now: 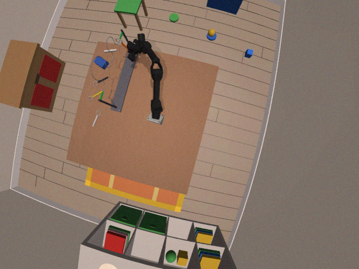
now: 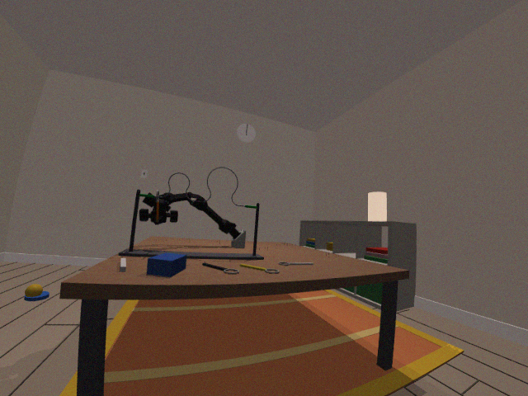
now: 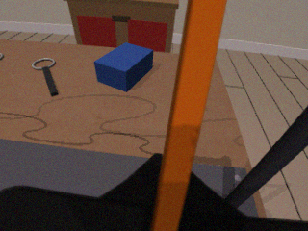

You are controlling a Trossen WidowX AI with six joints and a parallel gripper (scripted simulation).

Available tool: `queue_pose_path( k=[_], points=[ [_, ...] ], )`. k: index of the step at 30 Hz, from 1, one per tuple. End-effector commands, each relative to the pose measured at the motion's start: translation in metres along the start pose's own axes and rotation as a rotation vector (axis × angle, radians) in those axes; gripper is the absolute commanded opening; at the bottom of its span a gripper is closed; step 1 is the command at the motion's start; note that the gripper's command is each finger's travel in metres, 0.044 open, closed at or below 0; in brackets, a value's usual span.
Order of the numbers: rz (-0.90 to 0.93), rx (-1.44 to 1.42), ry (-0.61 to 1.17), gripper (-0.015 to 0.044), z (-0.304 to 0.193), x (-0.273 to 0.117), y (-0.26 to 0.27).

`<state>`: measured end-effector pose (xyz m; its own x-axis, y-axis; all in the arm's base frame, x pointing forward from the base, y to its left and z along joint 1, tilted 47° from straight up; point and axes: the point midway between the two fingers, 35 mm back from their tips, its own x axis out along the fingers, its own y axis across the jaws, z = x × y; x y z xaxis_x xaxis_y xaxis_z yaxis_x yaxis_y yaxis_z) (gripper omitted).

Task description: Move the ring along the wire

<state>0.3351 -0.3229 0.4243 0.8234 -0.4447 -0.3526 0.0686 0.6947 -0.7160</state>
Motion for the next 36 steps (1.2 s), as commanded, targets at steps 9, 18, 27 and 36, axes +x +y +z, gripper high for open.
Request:
queue_pose_path(
  k=[9,18,27,36],
  points=[
    [0.068,0.113,0.010,-0.0150,-0.002,0.001,0.028],
    [0.150,0.258,0.008,-0.0150,0.003,-0.002,0.055],
    [0.243,0.424,0.005,-0.0150,0.012,-0.006,0.083],
    [0.346,0.610,0.002,-0.0150,0.028,-0.015,0.110]
  ],
)
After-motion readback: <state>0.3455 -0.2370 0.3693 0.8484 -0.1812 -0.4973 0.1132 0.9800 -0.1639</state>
